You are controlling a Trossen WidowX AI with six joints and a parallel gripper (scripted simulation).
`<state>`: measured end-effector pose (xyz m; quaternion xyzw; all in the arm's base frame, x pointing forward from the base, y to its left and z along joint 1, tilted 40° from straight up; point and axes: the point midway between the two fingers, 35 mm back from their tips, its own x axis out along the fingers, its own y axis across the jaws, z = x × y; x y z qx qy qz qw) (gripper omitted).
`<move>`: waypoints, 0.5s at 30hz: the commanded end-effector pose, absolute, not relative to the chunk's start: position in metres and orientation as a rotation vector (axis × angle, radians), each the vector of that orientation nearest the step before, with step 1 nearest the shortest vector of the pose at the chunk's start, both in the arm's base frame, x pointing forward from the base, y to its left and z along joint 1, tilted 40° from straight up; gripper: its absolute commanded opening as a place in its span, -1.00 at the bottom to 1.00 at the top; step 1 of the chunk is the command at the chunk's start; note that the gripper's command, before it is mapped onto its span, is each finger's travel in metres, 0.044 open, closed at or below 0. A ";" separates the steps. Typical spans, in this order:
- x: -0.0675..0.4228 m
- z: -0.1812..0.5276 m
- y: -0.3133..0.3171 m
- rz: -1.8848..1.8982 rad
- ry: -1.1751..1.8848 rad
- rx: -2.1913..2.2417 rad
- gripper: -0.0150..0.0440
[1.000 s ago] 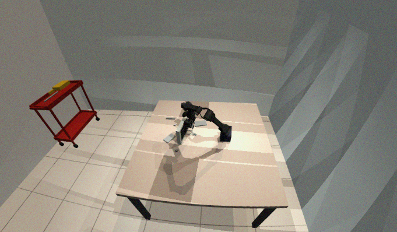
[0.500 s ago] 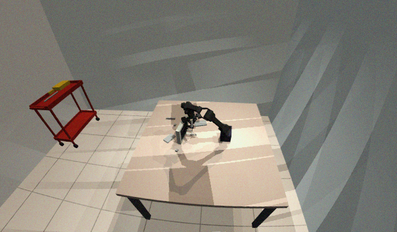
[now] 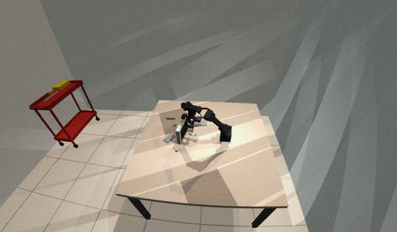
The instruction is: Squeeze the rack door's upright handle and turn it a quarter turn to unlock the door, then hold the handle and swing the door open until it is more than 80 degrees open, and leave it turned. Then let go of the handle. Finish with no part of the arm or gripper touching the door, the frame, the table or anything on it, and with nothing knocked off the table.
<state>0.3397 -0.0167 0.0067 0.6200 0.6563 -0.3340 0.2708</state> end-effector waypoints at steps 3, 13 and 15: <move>0.340 0.007 -0.016 -1.223 1.695 1.859 -0.46; 0.340 0.007 -0.016 -1.223 1.695 1.859 -0.46; 0.340 0.007 -0.016 -1.223 1.695 1.859 -0.28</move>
